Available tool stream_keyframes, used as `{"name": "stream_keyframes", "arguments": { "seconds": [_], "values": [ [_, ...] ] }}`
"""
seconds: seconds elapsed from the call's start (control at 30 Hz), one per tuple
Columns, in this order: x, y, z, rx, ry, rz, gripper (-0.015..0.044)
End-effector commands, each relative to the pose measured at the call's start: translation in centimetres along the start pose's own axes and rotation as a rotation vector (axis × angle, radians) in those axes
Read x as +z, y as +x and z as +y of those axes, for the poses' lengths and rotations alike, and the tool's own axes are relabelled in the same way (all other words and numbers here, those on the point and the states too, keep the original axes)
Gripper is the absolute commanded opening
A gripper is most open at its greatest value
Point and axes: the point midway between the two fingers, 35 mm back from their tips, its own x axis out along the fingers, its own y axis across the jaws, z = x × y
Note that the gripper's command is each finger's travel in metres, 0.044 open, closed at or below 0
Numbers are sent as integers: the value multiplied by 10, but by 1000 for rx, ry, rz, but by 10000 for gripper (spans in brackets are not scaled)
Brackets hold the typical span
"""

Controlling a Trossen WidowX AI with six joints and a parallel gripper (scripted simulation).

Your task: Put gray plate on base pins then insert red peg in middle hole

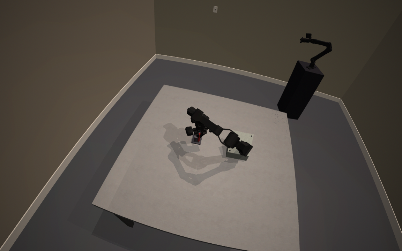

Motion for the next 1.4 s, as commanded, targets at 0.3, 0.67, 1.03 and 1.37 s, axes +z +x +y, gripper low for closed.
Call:
{"name": "stream_keyframes", "arguments": {
  "seconds": [0.3, 0.67, 1.03, 1.37],
  "values": [
    [40, 0, -5, 3, -10, -6, 0],
    [74, 4, -15, 4, -12, -3, 0],
    [87, 6, -21, 5, -13, -1, 0],
    [88, 6, -22, 5, -13, -1, 0]
  ]
}}
